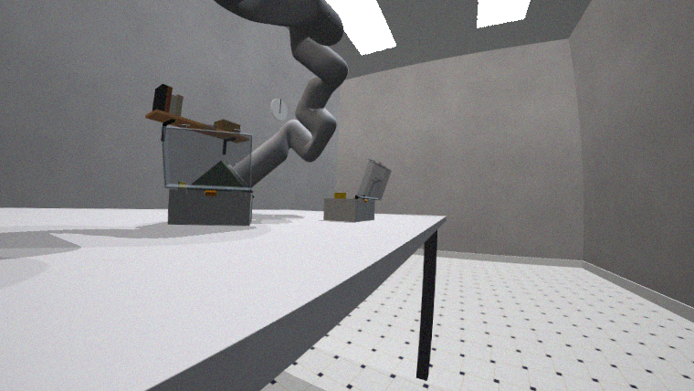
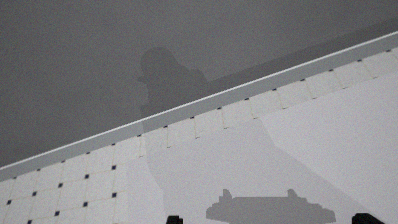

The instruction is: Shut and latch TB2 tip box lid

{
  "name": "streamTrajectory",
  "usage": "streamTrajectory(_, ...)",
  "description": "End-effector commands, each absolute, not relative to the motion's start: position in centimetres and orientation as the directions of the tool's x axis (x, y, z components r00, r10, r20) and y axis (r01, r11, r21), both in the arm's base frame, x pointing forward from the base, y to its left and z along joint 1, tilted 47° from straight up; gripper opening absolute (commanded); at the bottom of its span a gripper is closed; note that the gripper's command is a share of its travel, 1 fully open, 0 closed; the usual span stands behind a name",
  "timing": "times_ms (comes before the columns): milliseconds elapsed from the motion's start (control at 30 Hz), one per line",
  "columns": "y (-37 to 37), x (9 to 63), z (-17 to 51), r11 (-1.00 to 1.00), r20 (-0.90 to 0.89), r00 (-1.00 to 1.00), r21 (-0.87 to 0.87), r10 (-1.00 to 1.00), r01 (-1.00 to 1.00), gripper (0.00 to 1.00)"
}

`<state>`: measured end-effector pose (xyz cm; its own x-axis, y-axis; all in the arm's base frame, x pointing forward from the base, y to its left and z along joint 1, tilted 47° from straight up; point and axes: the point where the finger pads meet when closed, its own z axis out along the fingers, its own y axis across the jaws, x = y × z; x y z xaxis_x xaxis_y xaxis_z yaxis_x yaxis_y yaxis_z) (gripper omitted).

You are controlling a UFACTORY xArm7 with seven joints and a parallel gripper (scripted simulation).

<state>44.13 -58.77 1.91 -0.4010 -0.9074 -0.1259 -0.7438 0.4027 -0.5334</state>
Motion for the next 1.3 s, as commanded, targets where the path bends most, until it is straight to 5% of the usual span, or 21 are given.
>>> streamTrajectory(0,-58.4,43.0,3.2,0.374,-0.093,-0.383,-0.514,-0.919,-0.772,1.0)
streamTrajectory(1267,-51.8,32.3,11.9,0.252,-0.013,-0.268,-0.386,-0.963,-0.887,1.0)
